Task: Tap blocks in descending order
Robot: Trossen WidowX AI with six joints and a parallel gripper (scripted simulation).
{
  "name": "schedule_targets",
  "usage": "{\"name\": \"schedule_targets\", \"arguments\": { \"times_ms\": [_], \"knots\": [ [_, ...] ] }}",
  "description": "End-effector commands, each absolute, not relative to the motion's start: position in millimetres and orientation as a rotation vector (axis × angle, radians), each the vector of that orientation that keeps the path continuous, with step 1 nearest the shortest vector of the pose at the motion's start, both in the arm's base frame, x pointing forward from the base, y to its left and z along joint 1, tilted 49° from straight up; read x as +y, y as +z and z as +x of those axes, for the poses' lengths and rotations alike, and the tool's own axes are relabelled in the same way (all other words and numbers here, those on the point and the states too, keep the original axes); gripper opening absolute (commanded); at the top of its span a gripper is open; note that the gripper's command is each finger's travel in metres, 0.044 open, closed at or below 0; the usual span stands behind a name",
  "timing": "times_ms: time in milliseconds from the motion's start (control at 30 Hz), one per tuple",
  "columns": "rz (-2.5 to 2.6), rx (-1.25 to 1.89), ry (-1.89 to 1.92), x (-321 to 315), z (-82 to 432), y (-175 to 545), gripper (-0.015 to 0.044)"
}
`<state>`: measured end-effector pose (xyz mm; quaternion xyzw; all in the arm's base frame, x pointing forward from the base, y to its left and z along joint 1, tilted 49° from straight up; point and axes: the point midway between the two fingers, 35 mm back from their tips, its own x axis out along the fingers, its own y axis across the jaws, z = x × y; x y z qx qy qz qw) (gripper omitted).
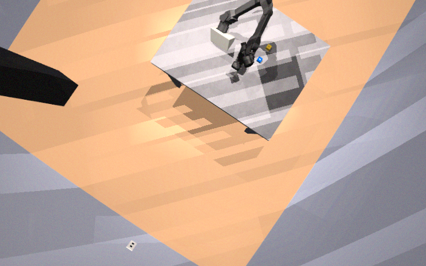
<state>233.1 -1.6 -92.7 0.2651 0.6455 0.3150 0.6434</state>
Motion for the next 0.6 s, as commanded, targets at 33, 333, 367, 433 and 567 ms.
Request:
{"name": "schedule_targets", "arguments": {
  "times_ms": [33,333,367,433,567],
  "knots": [
    [0.611,1.475,0.717,-16,233,-81,0.002],
    [0.588,1.475,0.722,-17,243,-57,0.0125],
    [0.572,1.473,0.725,-14,248,-47,0.0151],
    [0.536,1.467,0.735,-4,259,-21,0.0204],
    [0.523,1.463,0.732,20,272,33,0.0309]
  ]
}}
